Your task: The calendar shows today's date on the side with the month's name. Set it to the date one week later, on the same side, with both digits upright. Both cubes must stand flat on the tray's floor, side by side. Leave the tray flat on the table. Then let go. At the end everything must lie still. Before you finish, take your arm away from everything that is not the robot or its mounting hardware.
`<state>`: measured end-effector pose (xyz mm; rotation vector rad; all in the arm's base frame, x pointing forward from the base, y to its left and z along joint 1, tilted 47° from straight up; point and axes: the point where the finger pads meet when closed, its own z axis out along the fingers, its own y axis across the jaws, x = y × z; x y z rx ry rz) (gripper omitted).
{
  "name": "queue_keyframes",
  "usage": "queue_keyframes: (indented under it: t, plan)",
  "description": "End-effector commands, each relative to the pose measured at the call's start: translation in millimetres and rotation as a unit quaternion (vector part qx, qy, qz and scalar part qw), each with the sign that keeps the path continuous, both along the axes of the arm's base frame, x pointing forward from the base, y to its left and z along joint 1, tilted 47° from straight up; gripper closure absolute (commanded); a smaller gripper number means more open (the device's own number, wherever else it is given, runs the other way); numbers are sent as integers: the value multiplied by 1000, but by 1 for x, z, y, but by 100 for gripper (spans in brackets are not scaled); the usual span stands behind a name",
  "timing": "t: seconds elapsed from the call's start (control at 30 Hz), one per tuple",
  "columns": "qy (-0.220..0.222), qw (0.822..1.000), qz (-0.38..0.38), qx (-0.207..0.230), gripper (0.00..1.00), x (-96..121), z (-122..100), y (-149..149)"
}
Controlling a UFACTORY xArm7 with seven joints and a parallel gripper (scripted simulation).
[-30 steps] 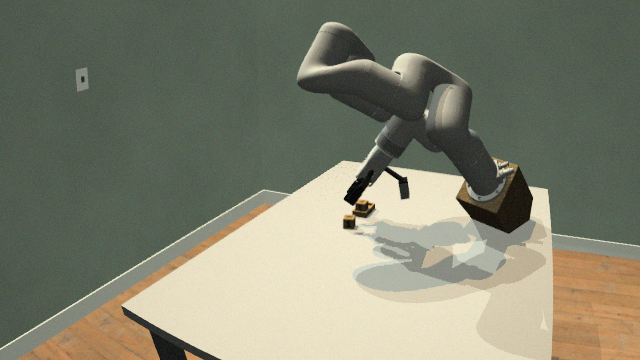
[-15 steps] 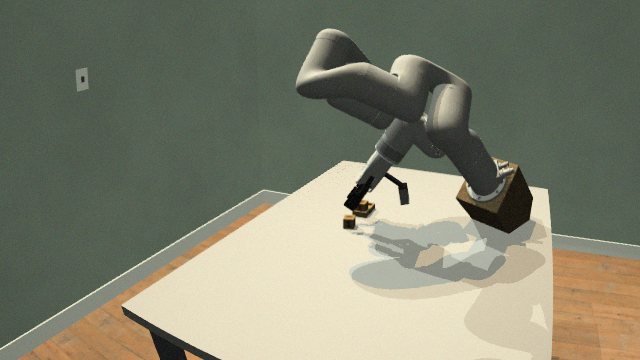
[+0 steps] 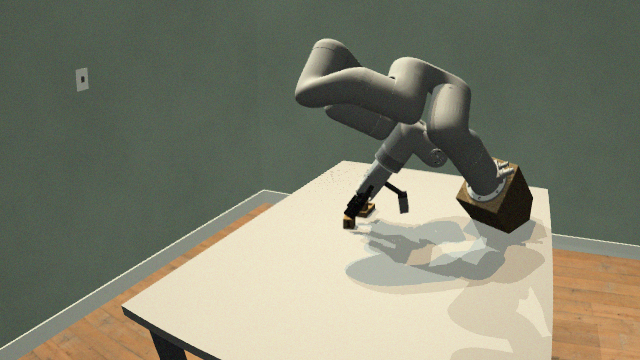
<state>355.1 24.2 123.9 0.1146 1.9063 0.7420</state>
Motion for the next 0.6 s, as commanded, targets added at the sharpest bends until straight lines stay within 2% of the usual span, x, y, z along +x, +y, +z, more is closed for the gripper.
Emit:
queue_keyframes:
  t: [0.0,0.57]
  plan:
    - [-1,1000,-2,0,53,4,-5,4]
    - [-1,1000,-2,0,53,11,-17,14]
